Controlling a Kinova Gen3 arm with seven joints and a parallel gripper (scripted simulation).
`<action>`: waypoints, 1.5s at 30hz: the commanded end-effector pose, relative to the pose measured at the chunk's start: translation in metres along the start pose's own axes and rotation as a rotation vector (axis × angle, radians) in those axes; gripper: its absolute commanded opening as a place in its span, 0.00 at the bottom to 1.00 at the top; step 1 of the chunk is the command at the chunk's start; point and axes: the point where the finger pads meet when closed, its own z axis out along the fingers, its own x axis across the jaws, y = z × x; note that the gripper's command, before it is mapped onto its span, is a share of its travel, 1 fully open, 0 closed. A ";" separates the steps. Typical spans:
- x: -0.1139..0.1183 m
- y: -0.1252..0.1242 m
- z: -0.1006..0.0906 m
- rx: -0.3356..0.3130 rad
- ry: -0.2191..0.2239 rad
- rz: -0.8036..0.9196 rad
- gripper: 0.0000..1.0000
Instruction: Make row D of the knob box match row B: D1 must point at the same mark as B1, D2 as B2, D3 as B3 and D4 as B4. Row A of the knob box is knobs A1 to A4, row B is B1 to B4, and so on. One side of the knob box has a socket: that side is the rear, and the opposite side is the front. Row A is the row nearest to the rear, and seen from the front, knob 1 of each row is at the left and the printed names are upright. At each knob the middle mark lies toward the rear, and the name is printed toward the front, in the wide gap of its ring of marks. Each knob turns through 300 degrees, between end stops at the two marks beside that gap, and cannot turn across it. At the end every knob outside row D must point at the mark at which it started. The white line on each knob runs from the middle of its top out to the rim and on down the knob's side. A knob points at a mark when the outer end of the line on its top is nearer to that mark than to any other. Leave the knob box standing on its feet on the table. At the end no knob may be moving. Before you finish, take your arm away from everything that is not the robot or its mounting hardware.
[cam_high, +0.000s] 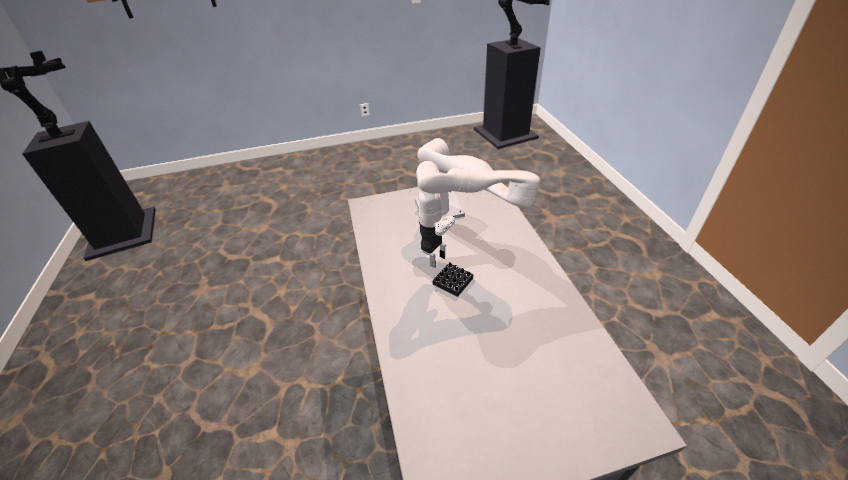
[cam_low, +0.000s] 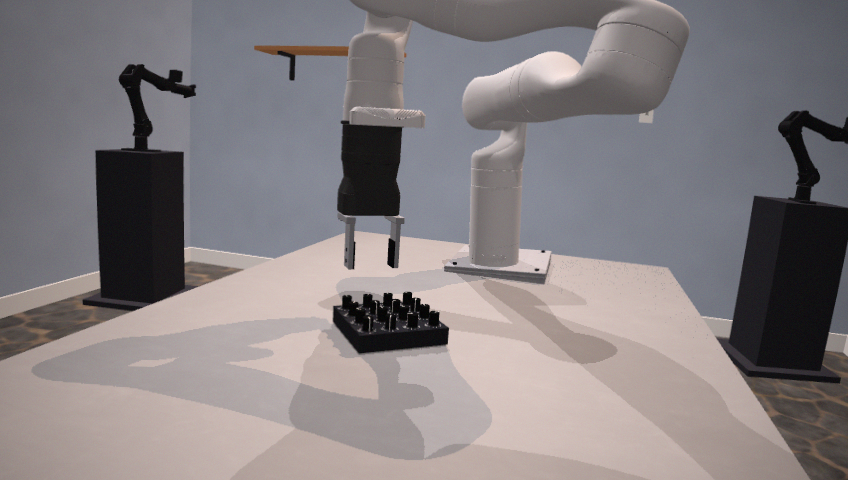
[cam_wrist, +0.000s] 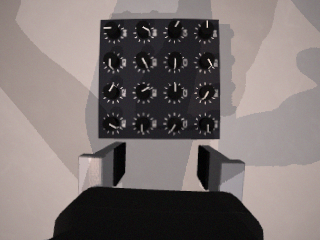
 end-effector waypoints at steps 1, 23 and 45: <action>0.000 0.000 -0.001 0.001 0.001 0.000 1.00; 0.001 -0.002 -0.001 0.000 -0.001 -0.062 1.00; 0.010 -0.020 -0.008 -0.005 -0.011 -0.646 1.00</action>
